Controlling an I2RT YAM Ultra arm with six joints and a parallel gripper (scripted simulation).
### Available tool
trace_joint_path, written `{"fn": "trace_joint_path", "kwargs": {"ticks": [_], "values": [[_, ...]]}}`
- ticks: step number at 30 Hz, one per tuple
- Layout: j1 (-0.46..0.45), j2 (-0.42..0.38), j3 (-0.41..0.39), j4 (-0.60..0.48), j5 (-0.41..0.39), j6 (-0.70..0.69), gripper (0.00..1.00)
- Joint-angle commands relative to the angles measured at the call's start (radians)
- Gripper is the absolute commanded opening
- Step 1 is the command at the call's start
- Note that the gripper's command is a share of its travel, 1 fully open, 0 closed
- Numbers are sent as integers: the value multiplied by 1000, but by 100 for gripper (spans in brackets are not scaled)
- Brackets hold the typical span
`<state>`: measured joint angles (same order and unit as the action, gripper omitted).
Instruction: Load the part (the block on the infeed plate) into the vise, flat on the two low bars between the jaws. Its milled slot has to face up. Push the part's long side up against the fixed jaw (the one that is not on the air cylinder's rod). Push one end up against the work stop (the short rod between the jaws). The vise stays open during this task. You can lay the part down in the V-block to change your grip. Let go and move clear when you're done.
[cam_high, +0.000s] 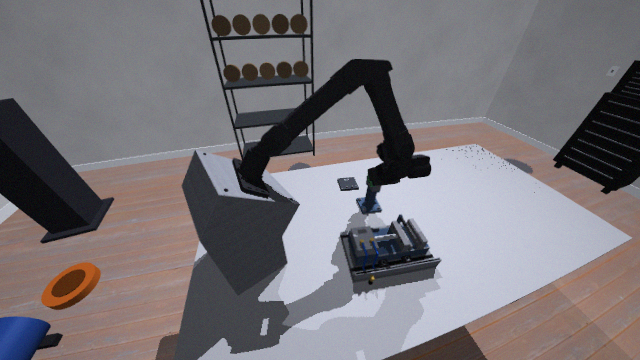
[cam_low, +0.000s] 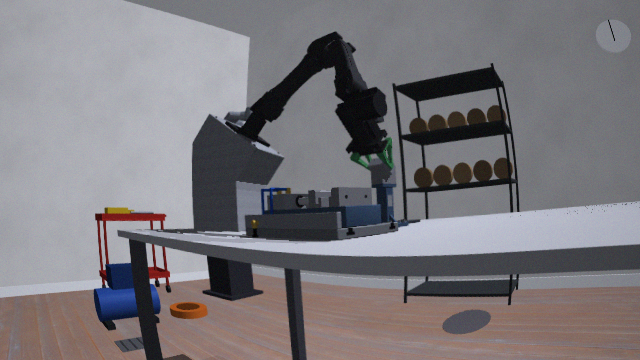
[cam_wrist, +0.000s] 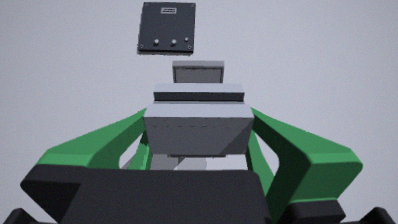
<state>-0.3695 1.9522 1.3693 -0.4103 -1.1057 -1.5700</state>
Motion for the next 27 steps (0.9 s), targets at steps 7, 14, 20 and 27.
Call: {"fn": "trace_joint_path", "kwargs": {"ticks": [7, 14, 20, 27], "values": [[-2, 2, -6, 16, -35, 14, 0], [-1, 7, -6, 13, -35, 15, 0], [-1, 8, -6, 13, -35, 15, 0], [-1, 8, -6, 13, -35, 15, 0]]}}
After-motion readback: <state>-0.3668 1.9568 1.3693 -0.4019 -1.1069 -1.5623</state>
